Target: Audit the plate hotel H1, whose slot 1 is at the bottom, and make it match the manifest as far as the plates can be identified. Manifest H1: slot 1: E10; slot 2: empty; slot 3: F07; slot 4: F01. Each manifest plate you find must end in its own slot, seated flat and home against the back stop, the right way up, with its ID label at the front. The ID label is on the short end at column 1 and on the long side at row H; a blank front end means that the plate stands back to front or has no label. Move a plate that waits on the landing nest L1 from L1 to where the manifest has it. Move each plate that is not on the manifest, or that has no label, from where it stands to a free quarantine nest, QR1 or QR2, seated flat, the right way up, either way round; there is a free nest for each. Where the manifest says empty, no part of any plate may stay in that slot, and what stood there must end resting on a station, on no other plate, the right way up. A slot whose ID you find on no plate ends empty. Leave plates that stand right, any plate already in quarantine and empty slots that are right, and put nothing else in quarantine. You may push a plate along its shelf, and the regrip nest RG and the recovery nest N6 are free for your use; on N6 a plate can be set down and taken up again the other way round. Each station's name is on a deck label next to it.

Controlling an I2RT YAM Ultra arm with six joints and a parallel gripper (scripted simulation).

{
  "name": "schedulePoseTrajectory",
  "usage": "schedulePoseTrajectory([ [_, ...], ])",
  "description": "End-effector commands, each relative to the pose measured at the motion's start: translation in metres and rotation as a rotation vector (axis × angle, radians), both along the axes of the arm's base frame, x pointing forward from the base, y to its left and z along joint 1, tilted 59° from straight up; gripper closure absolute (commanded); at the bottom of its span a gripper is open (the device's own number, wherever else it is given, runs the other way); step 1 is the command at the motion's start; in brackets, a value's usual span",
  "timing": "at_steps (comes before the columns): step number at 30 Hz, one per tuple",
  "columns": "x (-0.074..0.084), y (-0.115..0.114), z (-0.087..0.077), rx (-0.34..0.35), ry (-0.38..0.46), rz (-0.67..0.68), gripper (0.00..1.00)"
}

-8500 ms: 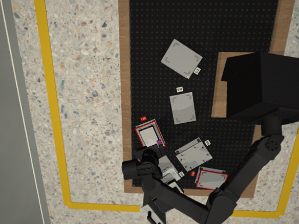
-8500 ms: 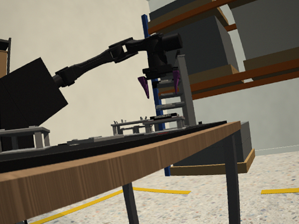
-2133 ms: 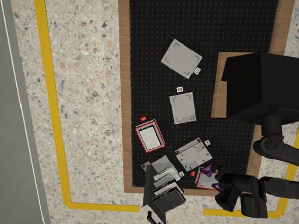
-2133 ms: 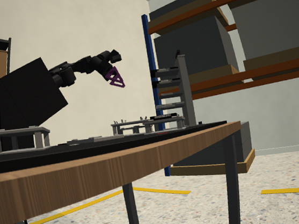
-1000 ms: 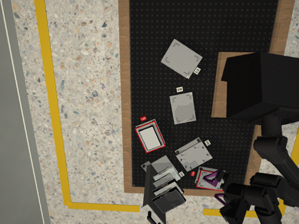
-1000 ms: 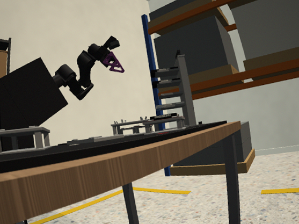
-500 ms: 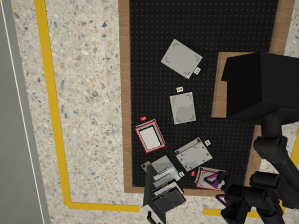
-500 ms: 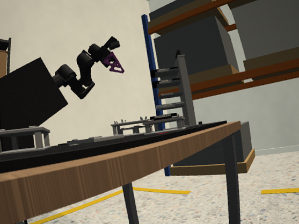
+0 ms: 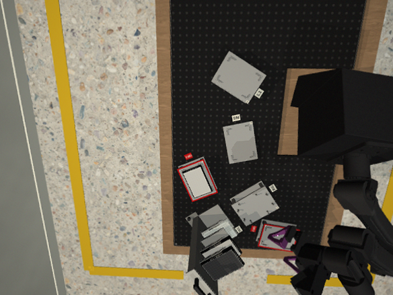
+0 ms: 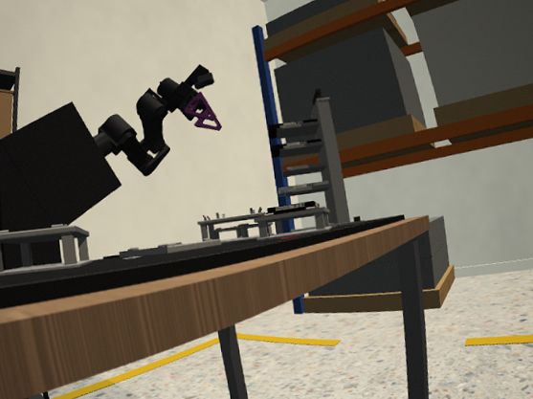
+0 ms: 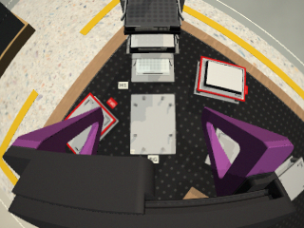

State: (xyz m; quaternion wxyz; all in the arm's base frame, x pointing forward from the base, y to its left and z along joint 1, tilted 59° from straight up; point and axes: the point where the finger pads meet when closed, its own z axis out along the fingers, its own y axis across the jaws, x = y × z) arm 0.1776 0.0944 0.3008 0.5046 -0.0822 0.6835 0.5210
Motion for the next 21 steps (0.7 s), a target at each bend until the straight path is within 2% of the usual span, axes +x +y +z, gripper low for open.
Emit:
schedulePoseTrajectory([
  [1, 0.0, -0.001, 0.001, -0.003, -0.01, -0.005, 0.0],
  [8, 0.0, -0.001, 0.001, -0.003, -0.01, -0.005, 0.0],
  [21, 0.004, 0.036, -0.02, -0.005, -0.013, -0.005, 0.0],
])
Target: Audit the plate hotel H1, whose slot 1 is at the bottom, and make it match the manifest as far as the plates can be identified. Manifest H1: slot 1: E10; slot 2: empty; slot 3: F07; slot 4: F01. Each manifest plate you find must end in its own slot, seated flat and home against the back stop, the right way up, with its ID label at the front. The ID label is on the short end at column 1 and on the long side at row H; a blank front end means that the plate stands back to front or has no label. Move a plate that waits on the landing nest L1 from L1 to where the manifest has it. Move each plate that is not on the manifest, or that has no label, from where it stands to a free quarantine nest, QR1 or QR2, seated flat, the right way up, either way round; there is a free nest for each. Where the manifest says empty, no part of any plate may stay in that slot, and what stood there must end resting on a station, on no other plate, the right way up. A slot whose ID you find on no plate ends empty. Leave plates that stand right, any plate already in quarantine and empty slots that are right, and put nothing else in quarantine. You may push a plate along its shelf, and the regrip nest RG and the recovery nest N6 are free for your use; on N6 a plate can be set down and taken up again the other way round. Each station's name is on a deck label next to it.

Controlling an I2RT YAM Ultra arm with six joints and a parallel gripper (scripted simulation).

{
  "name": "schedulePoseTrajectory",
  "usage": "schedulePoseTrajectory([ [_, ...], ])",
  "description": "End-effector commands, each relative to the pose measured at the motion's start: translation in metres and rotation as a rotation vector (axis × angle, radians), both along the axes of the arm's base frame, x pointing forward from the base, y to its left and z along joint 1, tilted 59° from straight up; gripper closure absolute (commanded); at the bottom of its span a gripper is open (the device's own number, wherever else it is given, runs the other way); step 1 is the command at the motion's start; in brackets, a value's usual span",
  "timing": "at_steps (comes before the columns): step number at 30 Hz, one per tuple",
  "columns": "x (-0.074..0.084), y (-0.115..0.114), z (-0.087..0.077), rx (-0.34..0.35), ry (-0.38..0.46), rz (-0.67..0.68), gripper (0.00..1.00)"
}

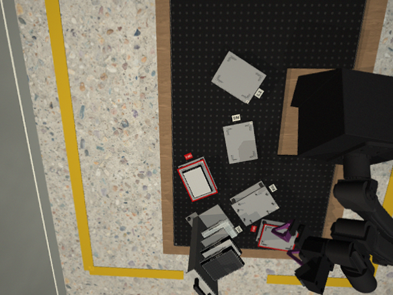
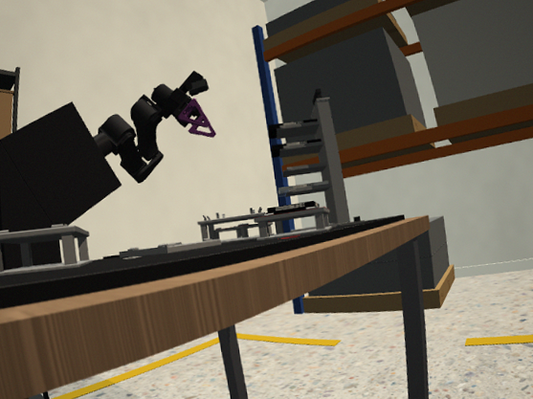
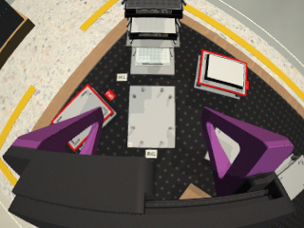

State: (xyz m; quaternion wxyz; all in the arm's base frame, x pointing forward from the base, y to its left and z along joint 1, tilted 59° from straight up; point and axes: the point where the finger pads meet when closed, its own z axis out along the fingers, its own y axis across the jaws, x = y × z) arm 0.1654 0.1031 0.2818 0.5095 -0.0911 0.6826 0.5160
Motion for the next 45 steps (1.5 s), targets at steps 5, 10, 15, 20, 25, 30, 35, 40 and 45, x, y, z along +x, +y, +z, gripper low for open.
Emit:
schedulePoseTrajectory([
  [5, 0.017, 0.033, -0.005, 0.01, 0.004, -0.007, 0.0],
  [10, 0.017, 0.033, -0.005, 0.01, 0.004, -0.007, 0.0],
  [15, 0.017, 0.033, -0.005, 0.01, 0.004, -0.007, 0.0],
  [20, 0.017, 0.033, -0.005, 0.01, 0.004, -0.007, 0.0],
  [25, 0.021, 0.035, -0.002, 0.01, 0.004, -0.007, 0.0],
  [30, 0.026, 0.036, 0.002, 0.01, 0.003, -0.007, 0.0],
  [35, 0.031, 0.038, 0.006, 0.01, 0.003, -0.007, 0.0],
  [40, 0.034, 0.039, 0.009, 0.01, 0.003, -0.008, 0.0],
  [45, 0.039, 0.041, 0.013, 0.01, 0.003, -0.008, 0.0],
])
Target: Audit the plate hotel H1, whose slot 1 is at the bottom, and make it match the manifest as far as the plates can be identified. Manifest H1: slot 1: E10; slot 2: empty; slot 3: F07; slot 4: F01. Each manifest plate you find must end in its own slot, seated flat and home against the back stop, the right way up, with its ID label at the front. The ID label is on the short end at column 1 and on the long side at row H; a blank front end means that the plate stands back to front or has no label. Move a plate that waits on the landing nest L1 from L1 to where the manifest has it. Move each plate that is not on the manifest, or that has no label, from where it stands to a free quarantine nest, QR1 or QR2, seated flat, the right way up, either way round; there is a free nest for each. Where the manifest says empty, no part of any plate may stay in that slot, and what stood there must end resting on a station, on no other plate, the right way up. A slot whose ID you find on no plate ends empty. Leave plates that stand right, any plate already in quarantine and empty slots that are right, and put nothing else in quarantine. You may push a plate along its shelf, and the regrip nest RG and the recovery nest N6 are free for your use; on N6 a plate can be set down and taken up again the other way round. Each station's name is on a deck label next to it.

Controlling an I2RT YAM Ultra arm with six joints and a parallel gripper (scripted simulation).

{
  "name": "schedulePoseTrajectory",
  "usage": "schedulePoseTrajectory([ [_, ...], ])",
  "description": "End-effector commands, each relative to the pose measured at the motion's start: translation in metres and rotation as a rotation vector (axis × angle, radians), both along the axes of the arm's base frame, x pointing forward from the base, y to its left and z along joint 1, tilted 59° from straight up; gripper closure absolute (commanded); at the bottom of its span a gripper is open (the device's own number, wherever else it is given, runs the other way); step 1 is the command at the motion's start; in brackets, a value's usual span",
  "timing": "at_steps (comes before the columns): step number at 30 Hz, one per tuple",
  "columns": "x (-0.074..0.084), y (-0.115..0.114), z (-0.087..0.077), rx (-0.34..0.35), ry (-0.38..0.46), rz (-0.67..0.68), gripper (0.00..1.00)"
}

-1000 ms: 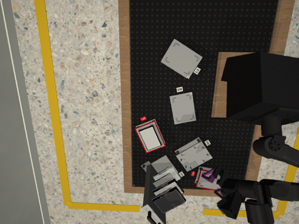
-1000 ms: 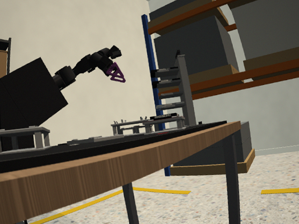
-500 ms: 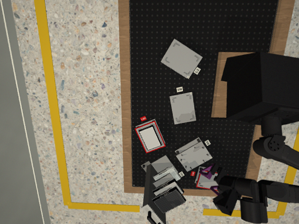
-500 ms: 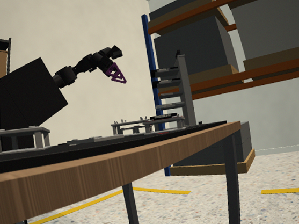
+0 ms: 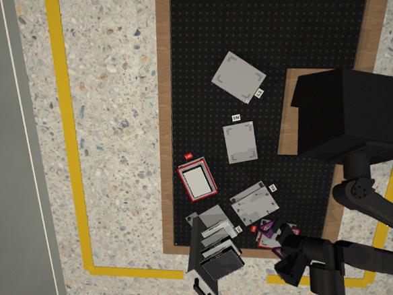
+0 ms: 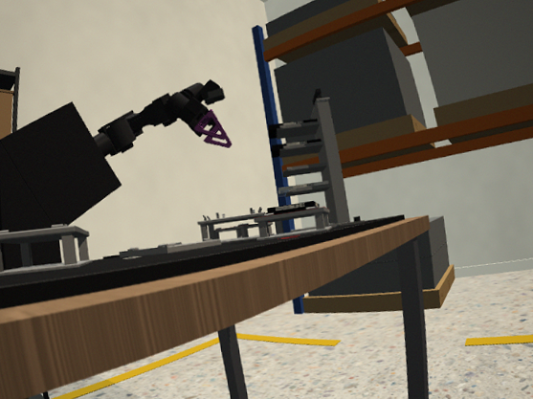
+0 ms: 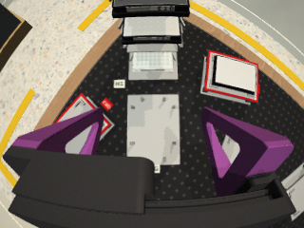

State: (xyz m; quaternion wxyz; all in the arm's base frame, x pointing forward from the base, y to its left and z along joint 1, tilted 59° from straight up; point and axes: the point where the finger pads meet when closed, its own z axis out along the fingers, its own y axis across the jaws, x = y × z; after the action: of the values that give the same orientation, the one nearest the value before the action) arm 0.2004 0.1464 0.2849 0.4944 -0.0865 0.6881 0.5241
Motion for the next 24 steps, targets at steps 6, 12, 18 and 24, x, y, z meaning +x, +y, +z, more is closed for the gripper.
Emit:
schedulePoseTrajectory([
  [6, 0.01, 0.0, 0.015, 0.003, -0.03, -0.024, 0.0],
  [12, 0.014, 0.001, 0.018, 0.003, -0.03, -0.025, 0.0],
  [18, 0.02, 0.003, 0.023, 0.003, -0.03, -0.025, 0.0],
  [24, 0.026, 0.005, 0.027, 0.003, -0.03, -0.025, 0.0],
])
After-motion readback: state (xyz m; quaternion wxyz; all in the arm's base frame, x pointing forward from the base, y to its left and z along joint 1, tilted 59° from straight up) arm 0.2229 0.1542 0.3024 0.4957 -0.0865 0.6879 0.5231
